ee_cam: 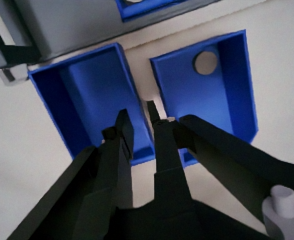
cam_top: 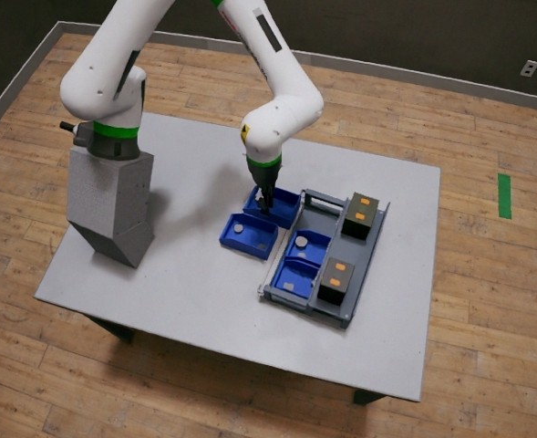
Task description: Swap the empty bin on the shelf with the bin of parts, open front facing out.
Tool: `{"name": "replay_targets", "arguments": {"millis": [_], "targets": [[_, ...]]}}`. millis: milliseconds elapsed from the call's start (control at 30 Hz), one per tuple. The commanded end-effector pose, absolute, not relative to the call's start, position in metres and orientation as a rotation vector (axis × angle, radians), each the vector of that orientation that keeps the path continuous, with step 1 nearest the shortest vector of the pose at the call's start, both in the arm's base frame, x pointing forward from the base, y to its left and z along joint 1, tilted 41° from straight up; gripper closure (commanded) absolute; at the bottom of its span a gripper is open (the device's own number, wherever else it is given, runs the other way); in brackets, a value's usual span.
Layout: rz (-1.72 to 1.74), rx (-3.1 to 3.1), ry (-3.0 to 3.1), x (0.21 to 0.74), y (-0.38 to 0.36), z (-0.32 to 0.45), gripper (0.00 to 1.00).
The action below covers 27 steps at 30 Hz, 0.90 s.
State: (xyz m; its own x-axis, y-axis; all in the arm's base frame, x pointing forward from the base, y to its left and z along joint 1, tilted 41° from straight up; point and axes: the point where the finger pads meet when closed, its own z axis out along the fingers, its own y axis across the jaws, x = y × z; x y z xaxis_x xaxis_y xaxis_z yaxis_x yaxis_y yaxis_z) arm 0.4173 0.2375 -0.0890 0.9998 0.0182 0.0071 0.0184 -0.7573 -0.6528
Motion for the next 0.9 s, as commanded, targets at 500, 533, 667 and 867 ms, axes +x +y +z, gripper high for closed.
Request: {"name": "replay_targets", "arguments": {"millis": [500, 533, 667, 867], "targets": [[-0.002, -2.430, -0.025, 0.418, 0.246, -0.099, 0.76], [-0.002, -2.430, -0.025, 0.418, 0.247, -0.100, 0.76], [-0.002, -2.430, -0.025, 0.418, 0.251, -0.104, 0.76], [-0.002, -2.430, -0.025, 0.418, 0.255, -0.109, 0.76]]}}
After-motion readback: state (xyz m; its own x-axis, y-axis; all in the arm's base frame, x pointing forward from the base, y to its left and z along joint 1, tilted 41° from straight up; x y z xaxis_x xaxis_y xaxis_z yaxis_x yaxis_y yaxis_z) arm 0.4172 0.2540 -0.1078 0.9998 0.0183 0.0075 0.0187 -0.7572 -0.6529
